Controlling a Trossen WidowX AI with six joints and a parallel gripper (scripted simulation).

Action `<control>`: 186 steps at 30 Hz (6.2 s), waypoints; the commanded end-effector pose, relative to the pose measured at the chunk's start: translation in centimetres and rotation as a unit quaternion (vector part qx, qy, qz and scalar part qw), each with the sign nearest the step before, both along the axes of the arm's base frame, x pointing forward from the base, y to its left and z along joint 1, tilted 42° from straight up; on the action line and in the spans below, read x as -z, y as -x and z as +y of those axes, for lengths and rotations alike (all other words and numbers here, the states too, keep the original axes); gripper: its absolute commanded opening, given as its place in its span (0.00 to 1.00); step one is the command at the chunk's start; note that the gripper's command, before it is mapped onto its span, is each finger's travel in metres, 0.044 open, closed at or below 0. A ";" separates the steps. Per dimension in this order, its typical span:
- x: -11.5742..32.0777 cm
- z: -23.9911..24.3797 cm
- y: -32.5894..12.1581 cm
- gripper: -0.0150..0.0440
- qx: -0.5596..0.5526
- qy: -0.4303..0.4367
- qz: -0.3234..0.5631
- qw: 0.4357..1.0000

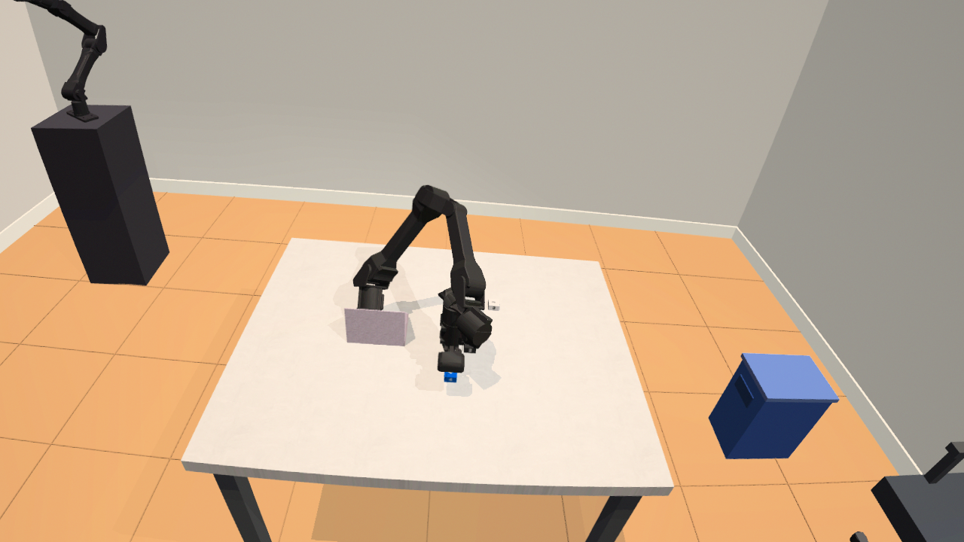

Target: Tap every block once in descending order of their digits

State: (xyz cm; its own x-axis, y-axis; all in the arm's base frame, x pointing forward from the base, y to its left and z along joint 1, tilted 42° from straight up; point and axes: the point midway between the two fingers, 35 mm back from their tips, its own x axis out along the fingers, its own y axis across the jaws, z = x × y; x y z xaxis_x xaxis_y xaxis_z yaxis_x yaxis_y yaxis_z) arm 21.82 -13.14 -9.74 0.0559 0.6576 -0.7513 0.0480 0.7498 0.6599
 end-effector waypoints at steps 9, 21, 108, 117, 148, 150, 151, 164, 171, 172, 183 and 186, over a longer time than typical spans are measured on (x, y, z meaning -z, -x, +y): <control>0.3 0.3 0.0 0.29 0.004 -0.001 0.001 1.000; 1.5 1.3 -0.1 0.29 0.004 -0.001 0.000 1.000; -19.8 22.0 -14.2 0.29 0.003 -0.009 -0.003 1.000; -18.7 23.0 -14.3 0.29 0.003 -0.009 -0.003 1.000; -26.0 16.4 -13.6 0.29 0.004 -0.008 -0.002 1.000; -26.0 16.4 -13.6 0.29 0.004 -0.008 -0.002 1.000; -26.0 16.4 -13.6 0.29 0.004 -0.008 -0.002 1.000; -14.6 4.1 -7.1 0.29 0.005 0.000 0.001 1.000; -13.4 3.1 -5.7 0.29 0.004 -0.004 0.000 1.000; -13.4 3.1 -5.7 0.29 0.004 -0.004 0.000 1.000; -7.4 8.5 -6.2 0.29 0.004 -0.005 0.000 1.000; -7.3 8.6 -6.2 0.29 0.004 -0.005 0.000 1.000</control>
